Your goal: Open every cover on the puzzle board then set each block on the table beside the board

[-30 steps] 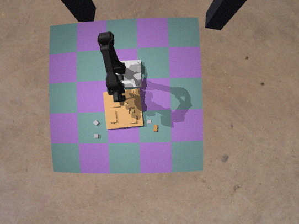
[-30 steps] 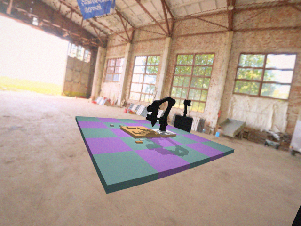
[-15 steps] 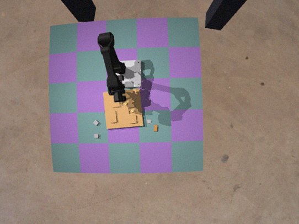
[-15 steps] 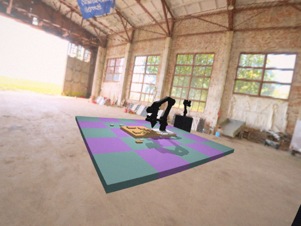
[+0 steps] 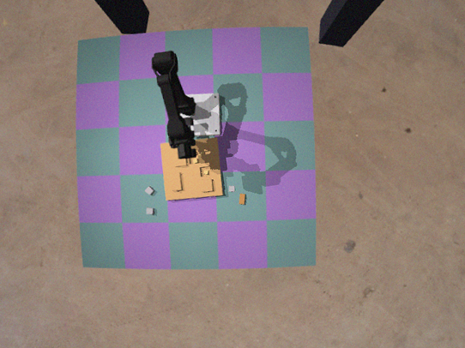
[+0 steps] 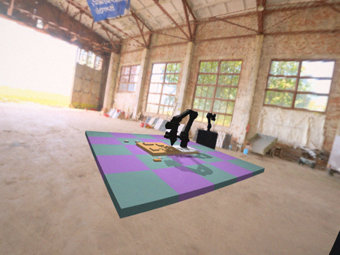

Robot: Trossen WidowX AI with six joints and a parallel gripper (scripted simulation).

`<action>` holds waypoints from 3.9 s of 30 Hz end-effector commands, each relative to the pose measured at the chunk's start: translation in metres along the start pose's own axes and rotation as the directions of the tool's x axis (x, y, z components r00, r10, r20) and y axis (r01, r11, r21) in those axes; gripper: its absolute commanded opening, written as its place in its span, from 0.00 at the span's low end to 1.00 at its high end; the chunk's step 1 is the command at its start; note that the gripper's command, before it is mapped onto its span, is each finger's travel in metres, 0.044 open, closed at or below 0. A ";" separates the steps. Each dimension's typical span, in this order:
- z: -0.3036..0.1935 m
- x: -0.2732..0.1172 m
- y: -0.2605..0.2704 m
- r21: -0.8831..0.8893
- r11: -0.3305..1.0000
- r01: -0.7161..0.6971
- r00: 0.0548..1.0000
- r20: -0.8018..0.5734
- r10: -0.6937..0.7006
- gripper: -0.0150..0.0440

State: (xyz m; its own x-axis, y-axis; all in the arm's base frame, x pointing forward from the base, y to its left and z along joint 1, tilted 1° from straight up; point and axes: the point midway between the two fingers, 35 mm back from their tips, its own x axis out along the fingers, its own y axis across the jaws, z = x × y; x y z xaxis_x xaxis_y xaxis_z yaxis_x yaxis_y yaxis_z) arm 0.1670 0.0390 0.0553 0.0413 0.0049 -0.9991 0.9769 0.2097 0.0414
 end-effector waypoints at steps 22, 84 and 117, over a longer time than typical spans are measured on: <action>0.005 0.012 0.011 0.001 1.000 0.008 1.000 0.004 -0.008 0.25; -0.006 0.013 0.078 0.001 1.000 0.003 1.000 0.003 -0.003 0.25; -0.033 0.012 0.102 0.001 1.000 0.001 1.000 0.000 -0.001 0.25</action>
State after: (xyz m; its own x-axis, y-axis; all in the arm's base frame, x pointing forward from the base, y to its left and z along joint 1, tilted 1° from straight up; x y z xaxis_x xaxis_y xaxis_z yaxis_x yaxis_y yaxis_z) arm 0.2584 0.0892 0.0480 0.0447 0.0073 -0.9990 0.9765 0.2109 0.0453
